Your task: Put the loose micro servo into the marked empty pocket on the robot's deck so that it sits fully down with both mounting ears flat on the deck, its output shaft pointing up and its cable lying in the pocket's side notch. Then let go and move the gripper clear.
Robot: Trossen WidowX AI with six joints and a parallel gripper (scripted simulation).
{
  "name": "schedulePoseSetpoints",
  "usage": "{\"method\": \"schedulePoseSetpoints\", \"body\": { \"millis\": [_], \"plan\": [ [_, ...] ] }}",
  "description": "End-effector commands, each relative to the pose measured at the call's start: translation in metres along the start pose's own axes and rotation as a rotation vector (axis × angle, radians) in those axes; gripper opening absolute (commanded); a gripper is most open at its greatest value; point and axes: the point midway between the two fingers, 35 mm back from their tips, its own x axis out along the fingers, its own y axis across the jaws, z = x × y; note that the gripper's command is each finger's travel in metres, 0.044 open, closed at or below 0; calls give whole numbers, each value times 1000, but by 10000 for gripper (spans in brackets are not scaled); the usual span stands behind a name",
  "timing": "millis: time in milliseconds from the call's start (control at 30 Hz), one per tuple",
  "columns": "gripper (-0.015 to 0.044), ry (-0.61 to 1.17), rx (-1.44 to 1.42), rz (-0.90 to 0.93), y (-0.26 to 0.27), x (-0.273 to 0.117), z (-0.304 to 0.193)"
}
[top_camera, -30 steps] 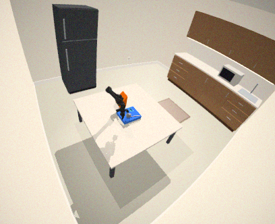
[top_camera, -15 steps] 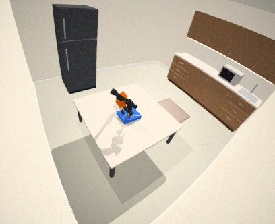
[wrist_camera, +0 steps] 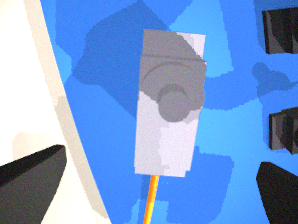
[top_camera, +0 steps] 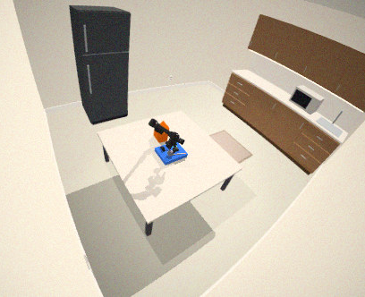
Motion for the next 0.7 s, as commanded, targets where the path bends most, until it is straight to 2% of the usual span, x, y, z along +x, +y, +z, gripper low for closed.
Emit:
{"method": "schedulePoseSetpoints", "body": {
  "millis": [0, 533, 667],
  "plan": [
    [440, -5, -6, 1, -1, 5, 0],
    [440, -6, -6, 2, -1, 25, 1],
    [335, -6, -6, 2, -1, 25, 1]
  ]
}}
